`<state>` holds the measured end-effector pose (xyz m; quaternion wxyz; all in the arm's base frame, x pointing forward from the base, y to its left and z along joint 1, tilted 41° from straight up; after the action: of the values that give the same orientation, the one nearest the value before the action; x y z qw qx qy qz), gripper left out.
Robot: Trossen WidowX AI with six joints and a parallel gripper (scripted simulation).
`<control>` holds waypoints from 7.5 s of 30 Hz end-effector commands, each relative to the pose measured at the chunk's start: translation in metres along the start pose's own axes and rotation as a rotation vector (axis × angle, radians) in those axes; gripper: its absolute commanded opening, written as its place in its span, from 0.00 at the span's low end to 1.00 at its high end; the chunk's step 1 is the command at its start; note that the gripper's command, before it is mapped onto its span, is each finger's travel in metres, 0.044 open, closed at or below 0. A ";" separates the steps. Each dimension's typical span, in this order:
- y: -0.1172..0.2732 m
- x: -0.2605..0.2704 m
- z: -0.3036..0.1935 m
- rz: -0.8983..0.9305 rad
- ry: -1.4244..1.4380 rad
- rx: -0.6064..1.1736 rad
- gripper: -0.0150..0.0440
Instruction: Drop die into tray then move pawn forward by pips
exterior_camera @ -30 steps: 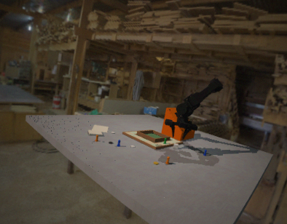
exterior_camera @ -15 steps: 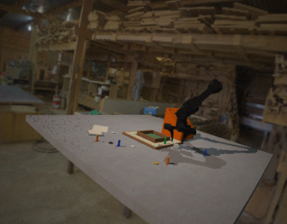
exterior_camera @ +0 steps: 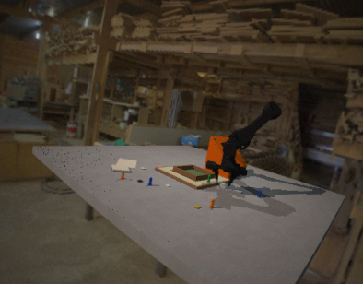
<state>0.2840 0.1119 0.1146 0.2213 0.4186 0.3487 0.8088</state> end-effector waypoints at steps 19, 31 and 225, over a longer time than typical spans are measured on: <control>0.025 -0.002 0.004 -0.008 -0.008 0.009 0.25; 0.108 0.005 0.004 -0.008 -0.009 0.009 0.25; 0.065 -0.069 -0.017 -0.012 -1.097 0.002 0.59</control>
<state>0.3023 0.0150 0.1178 0.3814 0.7868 0.1799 0.4506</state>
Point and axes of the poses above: the point midway between the two fingers, 35 mm back from their tips, its own y axis back along the fingers, its own x axis across the jaws, z = x × y, the point moved 10 cm from there along y, back along the fingers, and after that the axes turned 1 degree about -y, right-handed, at the moved point
